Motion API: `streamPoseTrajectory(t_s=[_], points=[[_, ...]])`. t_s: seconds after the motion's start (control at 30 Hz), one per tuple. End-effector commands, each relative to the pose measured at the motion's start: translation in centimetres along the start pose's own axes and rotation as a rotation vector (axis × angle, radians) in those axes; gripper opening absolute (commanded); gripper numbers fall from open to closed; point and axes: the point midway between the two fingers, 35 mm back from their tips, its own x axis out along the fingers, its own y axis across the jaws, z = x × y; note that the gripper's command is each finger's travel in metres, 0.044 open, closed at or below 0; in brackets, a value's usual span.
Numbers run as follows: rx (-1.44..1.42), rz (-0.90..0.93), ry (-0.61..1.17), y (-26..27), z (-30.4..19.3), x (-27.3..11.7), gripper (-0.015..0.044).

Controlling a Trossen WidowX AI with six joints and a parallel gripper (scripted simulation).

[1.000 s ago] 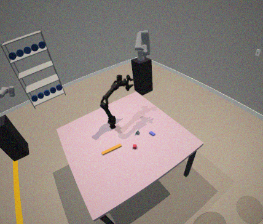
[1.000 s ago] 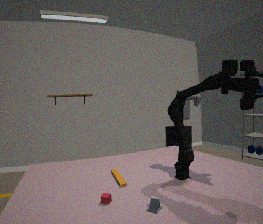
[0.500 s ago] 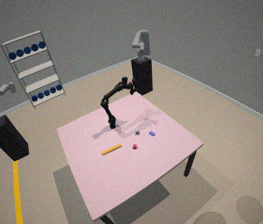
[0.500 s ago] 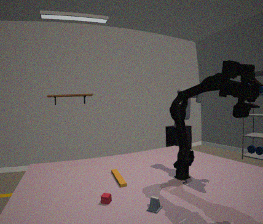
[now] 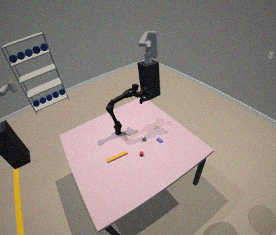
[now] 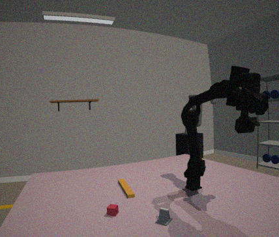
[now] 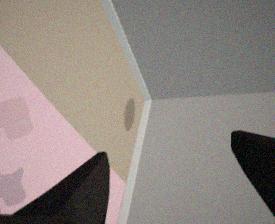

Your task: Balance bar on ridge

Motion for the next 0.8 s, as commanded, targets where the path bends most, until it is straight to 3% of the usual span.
streamPoseTrajectory(t_s=[0.0,0.77], points=[[0.008,0.03,0.039,0.7,-1.6,1.0,0.0315],[0.004,0.218,0.306,4.3,-14.2,4.7,0.0315]])
